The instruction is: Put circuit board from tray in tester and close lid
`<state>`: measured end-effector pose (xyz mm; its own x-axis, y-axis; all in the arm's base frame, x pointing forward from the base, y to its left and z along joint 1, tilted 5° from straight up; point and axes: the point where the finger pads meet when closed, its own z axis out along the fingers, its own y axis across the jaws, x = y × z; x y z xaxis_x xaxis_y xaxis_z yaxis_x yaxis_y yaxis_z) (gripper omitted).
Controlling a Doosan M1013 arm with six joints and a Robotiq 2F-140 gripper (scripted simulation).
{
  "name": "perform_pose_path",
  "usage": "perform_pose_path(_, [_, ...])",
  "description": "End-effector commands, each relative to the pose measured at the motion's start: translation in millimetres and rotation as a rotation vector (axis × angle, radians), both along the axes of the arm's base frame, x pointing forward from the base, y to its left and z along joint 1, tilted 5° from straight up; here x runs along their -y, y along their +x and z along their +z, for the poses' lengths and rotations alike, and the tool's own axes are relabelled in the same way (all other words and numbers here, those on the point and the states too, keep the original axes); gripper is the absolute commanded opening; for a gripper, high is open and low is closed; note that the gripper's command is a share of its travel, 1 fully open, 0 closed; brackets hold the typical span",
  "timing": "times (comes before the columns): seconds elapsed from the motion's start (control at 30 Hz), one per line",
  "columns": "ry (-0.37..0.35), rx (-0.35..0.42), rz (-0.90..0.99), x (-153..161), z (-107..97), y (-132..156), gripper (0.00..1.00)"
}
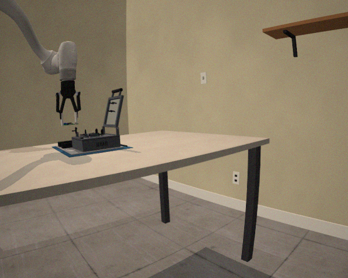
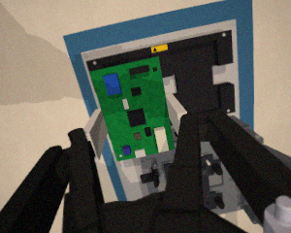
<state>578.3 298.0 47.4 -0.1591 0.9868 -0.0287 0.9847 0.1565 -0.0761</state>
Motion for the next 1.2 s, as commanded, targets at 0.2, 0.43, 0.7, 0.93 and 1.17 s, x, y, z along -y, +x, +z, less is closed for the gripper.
perform_pose_path(0.2, [0.000, 0.000, 0.000, 0.0, 0.1, 0.0, 0.46])
perform_pose_path(0.43, [0.000, 0.000, 0.001, 0.0, 0.1, 0.0, 0.46])
perform_pose_path(0.7, [0.001, 0.000, 0.011, 0.0, 0.1, 0.0, 0.46])
perform_pose_path(0.93, [0.002, -0.001, 0.023, 0.0, 0.1, 0.0, 0.46])
perform_pose_path(1.17, [0.004, -0.002, 0.052, 0.0, 0.1, 0.0, 0.46])
